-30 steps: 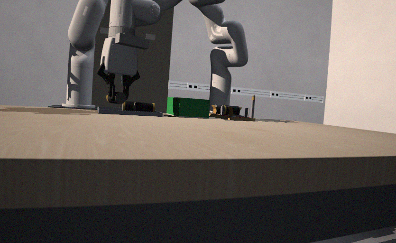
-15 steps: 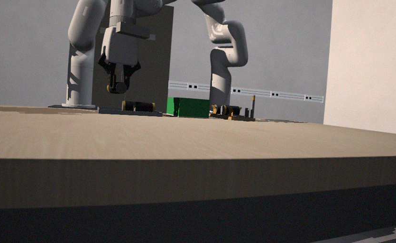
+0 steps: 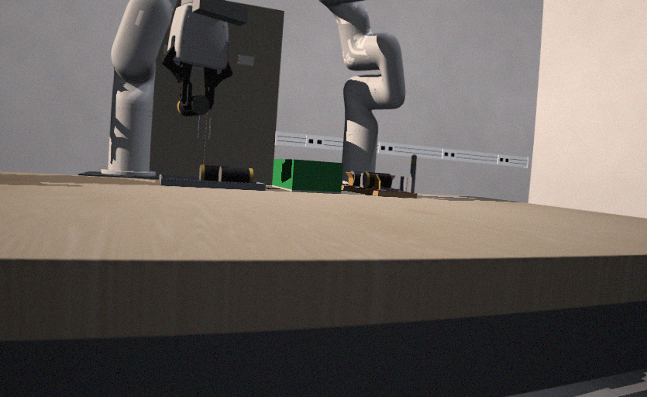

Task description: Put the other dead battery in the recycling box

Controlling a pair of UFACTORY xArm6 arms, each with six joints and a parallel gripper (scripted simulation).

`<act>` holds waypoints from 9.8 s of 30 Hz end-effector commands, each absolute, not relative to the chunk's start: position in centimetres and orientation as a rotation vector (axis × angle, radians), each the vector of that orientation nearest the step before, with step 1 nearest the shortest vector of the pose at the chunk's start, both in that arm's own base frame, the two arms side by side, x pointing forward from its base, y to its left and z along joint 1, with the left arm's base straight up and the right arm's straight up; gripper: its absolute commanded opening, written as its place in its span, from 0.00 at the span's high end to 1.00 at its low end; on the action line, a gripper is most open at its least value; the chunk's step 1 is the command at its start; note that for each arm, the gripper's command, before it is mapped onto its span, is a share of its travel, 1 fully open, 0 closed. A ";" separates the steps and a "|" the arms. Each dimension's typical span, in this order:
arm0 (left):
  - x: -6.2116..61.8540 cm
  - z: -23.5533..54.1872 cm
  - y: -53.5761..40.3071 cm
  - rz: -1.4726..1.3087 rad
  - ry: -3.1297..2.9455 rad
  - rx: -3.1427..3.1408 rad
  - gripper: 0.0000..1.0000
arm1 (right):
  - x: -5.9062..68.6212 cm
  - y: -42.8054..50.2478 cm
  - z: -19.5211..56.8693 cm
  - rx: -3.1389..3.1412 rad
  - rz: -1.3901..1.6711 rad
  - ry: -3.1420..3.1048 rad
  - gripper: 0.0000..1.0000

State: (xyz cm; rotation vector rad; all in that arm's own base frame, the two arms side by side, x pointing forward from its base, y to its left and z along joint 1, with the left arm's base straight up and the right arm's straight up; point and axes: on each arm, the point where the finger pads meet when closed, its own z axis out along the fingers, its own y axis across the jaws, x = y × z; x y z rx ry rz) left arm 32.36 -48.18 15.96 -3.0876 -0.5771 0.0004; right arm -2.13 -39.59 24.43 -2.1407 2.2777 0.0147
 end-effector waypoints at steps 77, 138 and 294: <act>32.5 16.7 -48.6 -0.026 2.166 -2.286 0.72 | -2.1 -39.9 25.0 -2.162 0.000 2.280 0.00; 33.8 16.5 -14.2 -0.026 2.234 -2.205 0.72 | -2.1 -39.9 25.0 -2.162 0.000 2.280 0.00; 34.0 8.5 -9.8 -0.024 2.208 -2.227 0.72 | -2.1 -39.9 25.0 -2.162 0.000 2.280 0.00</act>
